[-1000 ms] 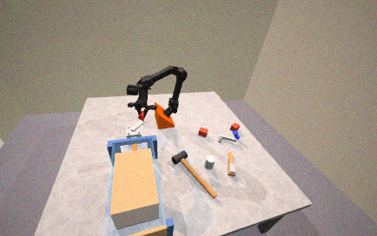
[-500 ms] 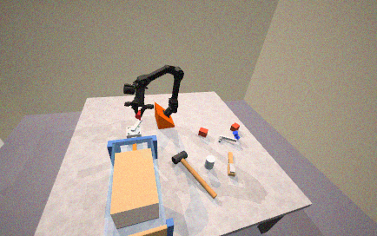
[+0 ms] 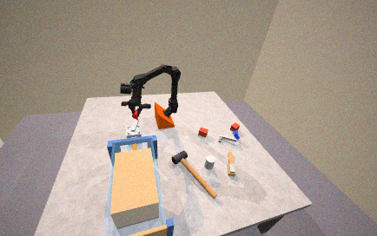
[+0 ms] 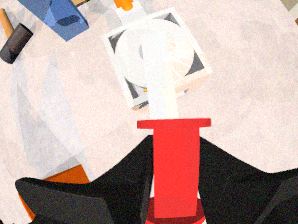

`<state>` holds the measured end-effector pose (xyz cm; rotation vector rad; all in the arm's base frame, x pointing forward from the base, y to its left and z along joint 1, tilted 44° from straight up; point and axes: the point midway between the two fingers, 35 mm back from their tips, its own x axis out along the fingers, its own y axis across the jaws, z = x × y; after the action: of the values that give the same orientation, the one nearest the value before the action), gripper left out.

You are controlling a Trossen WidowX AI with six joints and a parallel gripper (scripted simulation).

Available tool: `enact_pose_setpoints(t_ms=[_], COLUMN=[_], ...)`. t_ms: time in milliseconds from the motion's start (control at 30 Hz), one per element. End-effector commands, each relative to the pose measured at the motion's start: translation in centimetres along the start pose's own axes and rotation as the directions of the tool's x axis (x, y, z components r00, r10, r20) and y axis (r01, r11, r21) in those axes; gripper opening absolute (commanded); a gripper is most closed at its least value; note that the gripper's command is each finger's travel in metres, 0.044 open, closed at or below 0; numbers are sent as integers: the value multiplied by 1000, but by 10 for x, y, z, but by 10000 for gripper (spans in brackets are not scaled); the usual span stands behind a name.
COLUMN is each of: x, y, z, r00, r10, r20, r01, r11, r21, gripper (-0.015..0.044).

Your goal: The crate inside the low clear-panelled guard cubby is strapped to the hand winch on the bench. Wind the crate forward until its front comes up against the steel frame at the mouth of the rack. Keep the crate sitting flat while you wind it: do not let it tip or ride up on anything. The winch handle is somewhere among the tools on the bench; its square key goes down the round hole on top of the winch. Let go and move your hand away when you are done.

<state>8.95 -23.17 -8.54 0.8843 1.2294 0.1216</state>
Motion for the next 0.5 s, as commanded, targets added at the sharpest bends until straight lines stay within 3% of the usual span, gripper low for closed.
enact_pose_setpoints(t_ms=[0, 467], x=[2, 5], y=[-16, -36], z=[3, 11], r00=[1000, 1000], r10=[-27, -28], r20=[-4, -3], r01=[27, 28], r11=[1000, 1000], r21=[-13, -14], gripper=[0, 0])
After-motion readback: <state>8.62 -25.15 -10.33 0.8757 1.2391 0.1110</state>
